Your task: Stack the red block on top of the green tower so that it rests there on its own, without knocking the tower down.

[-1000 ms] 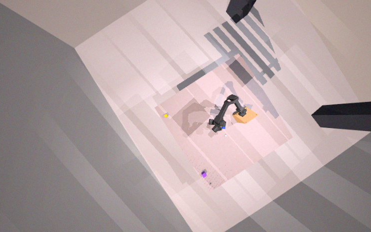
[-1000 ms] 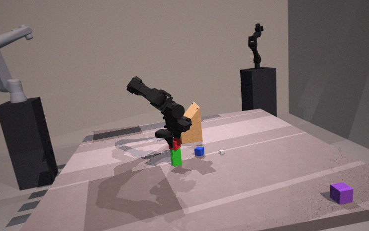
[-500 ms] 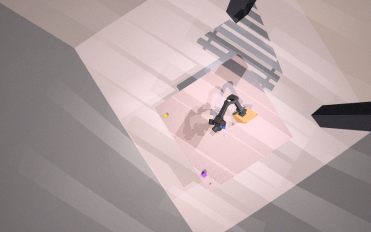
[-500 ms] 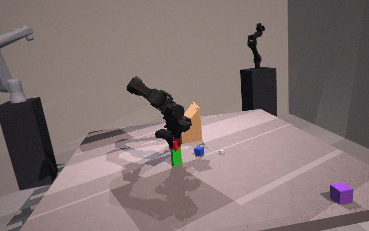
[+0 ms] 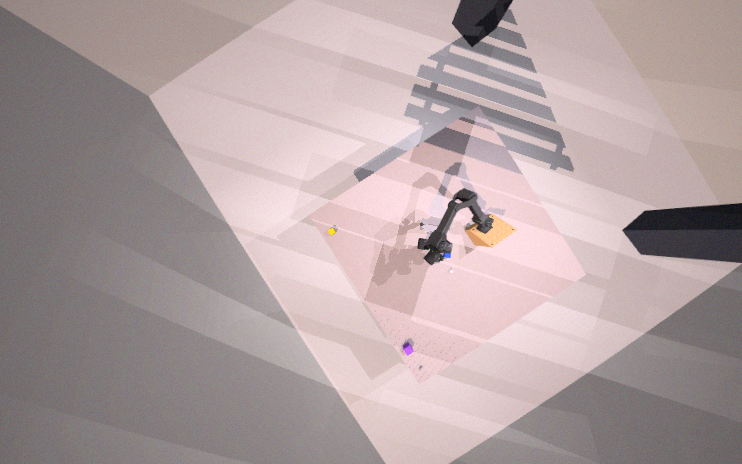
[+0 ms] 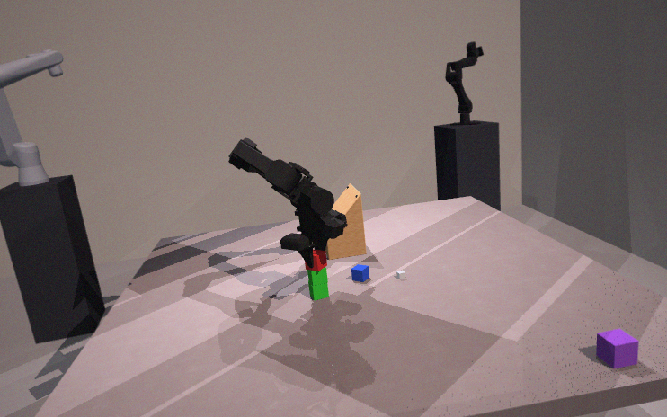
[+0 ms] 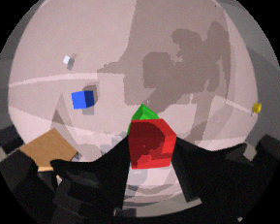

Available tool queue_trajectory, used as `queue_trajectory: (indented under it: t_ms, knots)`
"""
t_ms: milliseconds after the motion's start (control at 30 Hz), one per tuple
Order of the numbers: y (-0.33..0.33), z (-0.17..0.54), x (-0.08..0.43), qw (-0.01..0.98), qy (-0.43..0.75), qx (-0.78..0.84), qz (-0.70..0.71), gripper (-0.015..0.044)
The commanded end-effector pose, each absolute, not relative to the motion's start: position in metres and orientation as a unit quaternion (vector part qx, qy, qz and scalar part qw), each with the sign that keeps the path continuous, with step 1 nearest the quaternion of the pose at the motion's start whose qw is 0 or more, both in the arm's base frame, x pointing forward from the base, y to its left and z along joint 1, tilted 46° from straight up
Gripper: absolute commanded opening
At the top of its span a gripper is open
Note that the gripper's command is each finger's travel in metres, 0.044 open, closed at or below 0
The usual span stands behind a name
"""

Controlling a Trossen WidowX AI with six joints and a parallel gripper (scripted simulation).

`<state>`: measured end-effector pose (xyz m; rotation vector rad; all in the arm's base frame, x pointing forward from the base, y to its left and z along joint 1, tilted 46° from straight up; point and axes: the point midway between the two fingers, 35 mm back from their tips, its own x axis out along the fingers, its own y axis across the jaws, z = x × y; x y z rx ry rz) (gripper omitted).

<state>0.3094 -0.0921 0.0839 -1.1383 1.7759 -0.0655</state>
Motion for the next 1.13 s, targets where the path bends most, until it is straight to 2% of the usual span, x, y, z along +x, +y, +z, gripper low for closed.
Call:
queue_trajectory:
  t_ms: [0, 333, 1100]
  knots:
    - [-0.0922, 0.0838, 0.3097, 0.494, 0.732, -0.469, -0.027, 0.0184]
    - [-0.0922, 0.0838, 0.3097, 0.494, 0.732, -0.469, -0.027, 0.044]
    - [-0.0922, 0.0838, 0.3097, 0.494, 0.732, -0.469, -0.027, 0.044]
